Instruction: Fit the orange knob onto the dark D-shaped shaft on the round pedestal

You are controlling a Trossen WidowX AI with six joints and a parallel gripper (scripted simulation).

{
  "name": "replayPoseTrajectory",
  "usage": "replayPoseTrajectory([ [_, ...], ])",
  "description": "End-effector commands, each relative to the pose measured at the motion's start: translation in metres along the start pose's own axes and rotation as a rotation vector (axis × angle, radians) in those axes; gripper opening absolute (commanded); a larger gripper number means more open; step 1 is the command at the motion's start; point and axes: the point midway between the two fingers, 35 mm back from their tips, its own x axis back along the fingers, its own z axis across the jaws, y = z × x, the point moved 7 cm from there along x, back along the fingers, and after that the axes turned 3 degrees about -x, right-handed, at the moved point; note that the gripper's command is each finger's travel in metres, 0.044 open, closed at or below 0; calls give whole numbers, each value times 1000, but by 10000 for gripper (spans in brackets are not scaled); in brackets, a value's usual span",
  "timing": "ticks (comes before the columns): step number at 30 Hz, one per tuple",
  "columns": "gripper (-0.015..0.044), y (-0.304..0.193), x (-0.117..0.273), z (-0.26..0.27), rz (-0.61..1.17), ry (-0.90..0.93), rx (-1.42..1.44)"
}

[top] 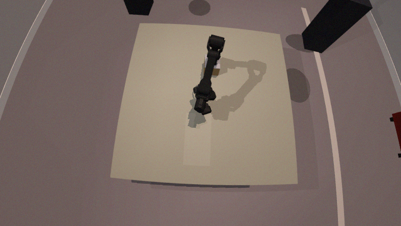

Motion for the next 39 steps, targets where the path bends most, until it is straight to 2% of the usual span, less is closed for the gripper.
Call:
replayPoseTrajectory([
  [1,0,0,0,-1,-1,-4,5],
  [15,0,0,5,-2,-1,-4,14],
  [22,0,-2,5,-3,0,-4,215],
  [39,0,0,1,0,0,-4,215],
])
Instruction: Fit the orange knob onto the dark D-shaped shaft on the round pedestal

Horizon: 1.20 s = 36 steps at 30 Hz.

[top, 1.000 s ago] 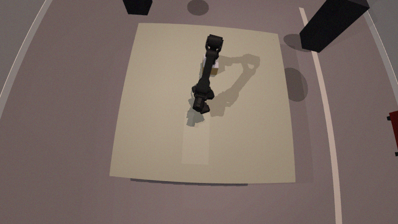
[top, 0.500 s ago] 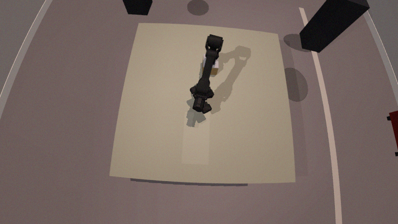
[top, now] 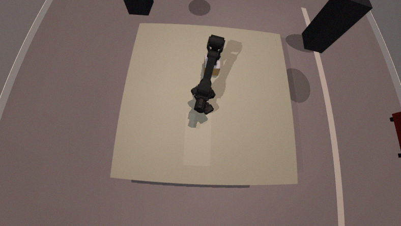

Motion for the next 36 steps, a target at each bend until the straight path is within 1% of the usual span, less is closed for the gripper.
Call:
replayPoseTrajectory([
  [1,0,1,0,1,0,-3,5],
  [19,0,0,-1,-1,0,-3,5],
  [25,0,0,4,-2,0,-4,5],
  [28,0,-1,4,-2,0,-4,59],
  [32,0,-2,4,-2,0,-4,204],
  [36,0,-1,3,-2,0,-4,215],
])
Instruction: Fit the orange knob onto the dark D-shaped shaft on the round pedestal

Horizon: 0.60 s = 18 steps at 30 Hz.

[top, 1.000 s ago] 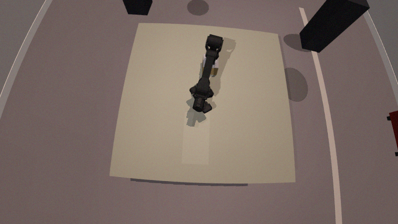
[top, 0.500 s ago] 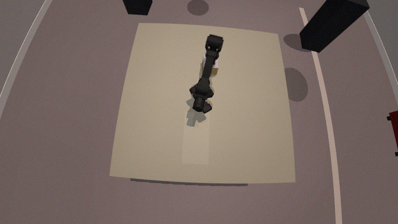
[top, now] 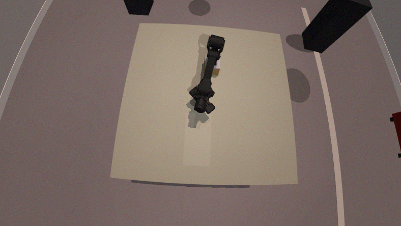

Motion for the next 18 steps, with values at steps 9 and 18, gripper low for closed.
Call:
replayPoseTrajectory([
  [9,0,1,-3,1,1,-4,38],
  [18,0,1,-4,1,1,-4,38],
])
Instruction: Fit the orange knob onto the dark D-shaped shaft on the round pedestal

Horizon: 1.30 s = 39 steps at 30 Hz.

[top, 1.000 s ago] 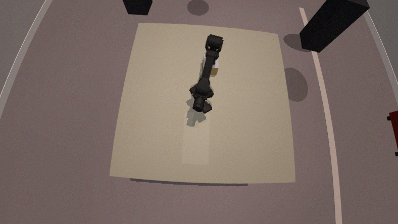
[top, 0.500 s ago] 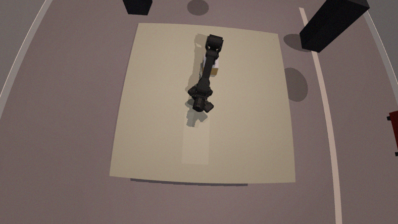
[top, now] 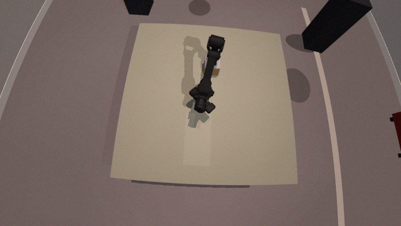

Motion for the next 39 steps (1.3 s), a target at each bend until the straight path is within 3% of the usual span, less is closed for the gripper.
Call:
replayPoseTrajectory([
  [1,0,0,0,0,0,-3,5],
  [19,0,-2,4,-2,0,-3,5],
  [26,0,-3,5,-3,1,-3,204],
  [39,0,-1,0,-1,0,-3,214],
])
